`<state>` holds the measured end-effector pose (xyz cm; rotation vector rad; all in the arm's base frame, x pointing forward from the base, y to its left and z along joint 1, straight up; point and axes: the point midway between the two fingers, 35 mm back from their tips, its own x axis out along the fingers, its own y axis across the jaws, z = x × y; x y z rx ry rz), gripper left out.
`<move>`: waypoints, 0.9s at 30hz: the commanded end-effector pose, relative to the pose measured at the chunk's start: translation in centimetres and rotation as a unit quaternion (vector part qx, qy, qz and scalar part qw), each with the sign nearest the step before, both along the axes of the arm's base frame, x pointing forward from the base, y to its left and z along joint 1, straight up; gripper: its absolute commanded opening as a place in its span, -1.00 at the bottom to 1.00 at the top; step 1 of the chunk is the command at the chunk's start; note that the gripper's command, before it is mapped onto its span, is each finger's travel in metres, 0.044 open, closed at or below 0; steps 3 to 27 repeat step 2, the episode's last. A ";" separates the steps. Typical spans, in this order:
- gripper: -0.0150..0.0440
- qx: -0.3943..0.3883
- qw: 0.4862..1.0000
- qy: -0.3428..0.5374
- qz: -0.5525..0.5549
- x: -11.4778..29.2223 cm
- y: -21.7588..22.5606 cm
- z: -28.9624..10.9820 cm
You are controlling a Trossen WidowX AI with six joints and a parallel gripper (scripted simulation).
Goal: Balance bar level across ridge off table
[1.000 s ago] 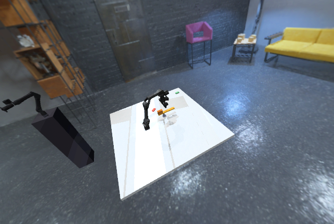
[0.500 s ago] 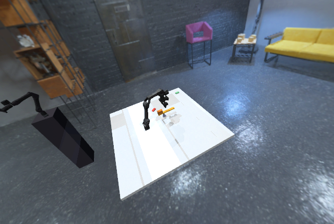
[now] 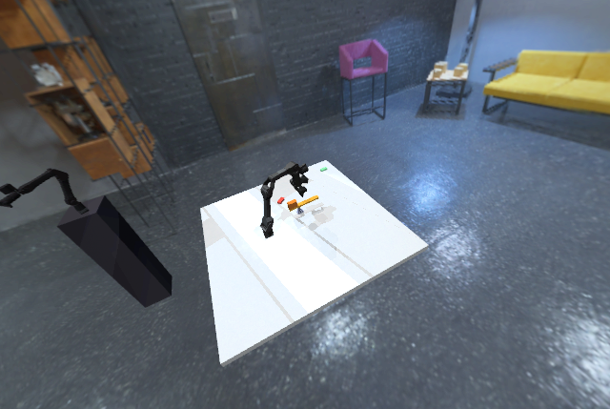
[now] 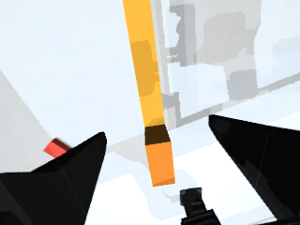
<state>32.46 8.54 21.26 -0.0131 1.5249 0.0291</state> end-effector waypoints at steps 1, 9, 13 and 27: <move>1.00 0.000 1.000 0.001 0.000 0.0 0.0 0.0; 1.00 0.000 1.000 0.001 0.000 0.0 0.0 0.0; 1.00 0.000 1.000 0.001 0.000 0.0 0.0 0.0; 1.00 0.000 1.000 0.001 0.000 0.0 0.0 0.0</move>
